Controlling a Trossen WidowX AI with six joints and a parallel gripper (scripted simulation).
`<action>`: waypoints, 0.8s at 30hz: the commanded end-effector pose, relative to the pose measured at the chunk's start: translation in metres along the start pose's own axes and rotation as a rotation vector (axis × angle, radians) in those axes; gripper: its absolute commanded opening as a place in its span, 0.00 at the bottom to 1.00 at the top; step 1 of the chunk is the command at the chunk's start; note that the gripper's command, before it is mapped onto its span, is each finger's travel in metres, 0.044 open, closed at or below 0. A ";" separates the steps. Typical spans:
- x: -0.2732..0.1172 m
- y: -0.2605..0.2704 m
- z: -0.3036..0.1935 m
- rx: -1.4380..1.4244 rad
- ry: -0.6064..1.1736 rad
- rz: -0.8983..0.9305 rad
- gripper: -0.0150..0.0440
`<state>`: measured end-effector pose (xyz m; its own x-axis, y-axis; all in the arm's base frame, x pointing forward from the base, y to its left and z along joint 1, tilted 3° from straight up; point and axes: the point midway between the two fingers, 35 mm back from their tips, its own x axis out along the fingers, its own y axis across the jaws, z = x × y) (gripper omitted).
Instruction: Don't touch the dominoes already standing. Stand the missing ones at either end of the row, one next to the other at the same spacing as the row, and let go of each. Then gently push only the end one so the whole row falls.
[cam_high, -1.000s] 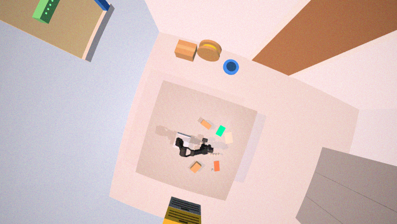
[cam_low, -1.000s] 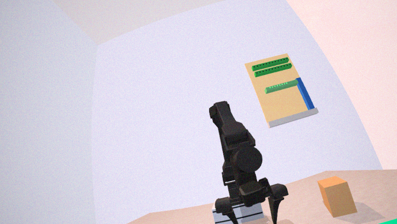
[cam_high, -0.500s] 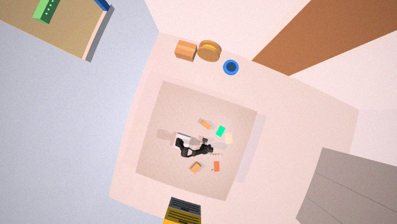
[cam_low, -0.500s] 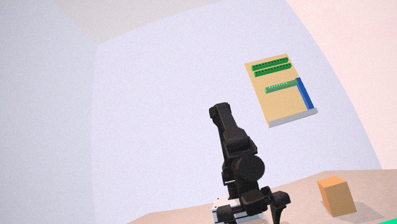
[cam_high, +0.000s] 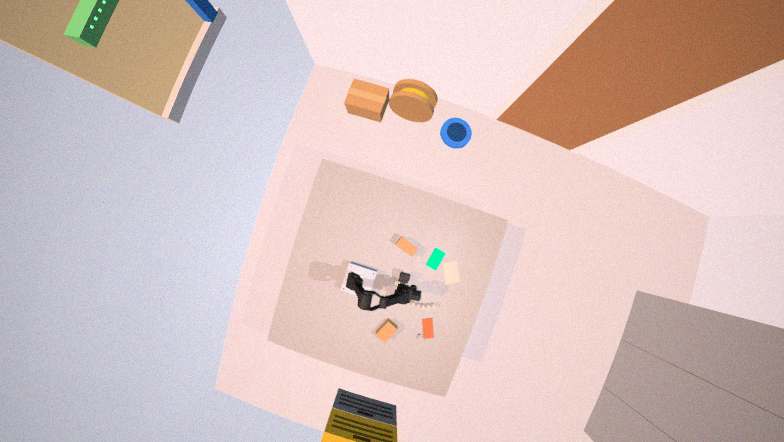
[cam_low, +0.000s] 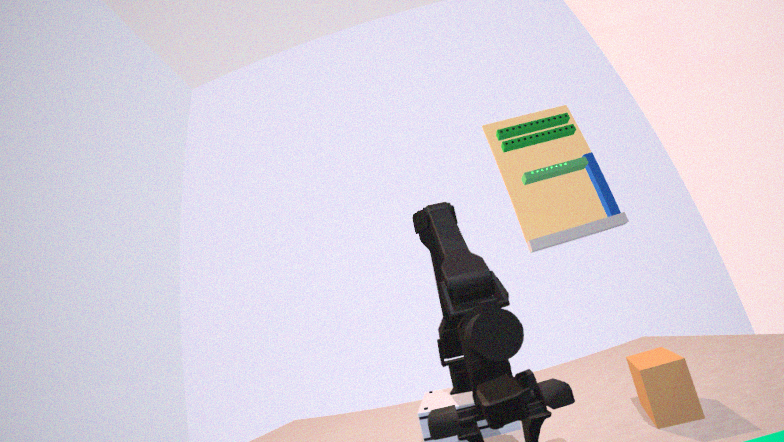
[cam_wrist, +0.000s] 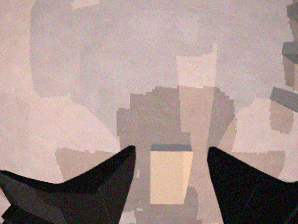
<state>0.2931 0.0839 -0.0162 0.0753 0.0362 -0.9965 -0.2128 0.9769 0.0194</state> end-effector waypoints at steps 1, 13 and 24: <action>0.000 0.001 0.000 0.002 0.000 0.006 0.47; -0.008 0.001 0.000 0.002 0.000 0.006 0.44; -0.144 -0.006 0.001 0.002 -0.001 0.005 0.44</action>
<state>0.2888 0.0770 0.0803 0.0671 0.0337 -0.9972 -0.2083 0.9779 0.0190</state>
